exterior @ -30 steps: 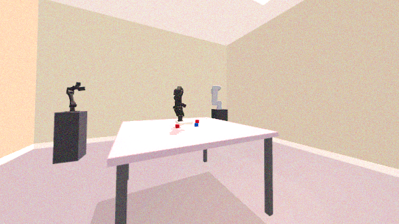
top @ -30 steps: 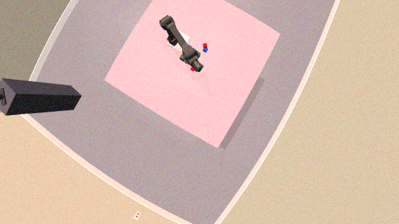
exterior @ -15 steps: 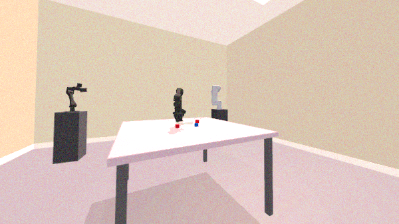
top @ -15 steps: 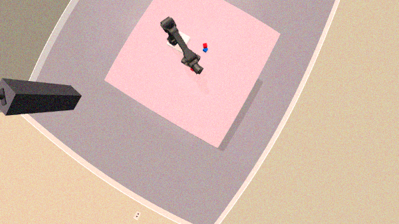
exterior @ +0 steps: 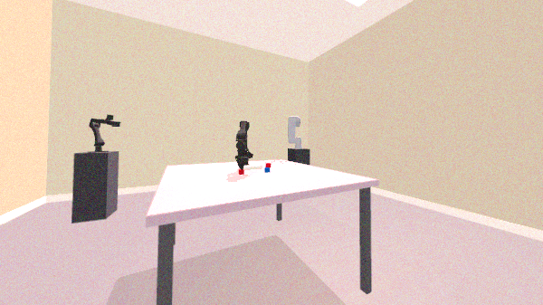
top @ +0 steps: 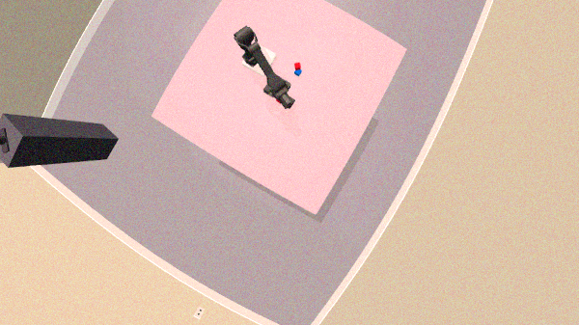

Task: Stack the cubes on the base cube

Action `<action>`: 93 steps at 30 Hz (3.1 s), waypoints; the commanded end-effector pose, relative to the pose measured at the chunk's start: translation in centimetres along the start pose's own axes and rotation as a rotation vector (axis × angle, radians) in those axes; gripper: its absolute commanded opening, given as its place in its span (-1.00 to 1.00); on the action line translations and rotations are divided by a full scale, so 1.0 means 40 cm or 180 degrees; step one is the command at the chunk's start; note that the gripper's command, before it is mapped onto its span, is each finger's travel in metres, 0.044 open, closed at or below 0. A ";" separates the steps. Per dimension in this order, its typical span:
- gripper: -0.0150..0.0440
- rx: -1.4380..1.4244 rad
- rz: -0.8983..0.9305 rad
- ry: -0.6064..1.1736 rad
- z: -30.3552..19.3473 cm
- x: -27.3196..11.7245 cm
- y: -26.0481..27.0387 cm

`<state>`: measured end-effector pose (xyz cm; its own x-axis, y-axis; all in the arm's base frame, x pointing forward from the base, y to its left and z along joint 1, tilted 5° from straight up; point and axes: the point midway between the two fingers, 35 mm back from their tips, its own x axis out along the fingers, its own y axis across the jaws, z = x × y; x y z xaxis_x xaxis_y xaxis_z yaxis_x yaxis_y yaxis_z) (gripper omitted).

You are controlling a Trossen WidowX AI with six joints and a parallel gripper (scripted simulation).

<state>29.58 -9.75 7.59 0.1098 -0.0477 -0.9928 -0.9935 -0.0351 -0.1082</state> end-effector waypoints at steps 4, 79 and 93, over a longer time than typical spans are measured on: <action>0.41 -0.0015 0.0017 -0.0022 0.003 0.030 0.004; -0.14 0.1296 0.0028 -0.0033 0.089 -0.220 -0.024; -0.14 0.2480 0.0041 -0.0039 0.171 -0.215 -0.039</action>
<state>29.93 -2.95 16.05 0.1029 -0.0274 -0.9943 -0.7669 0.6344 -0.0968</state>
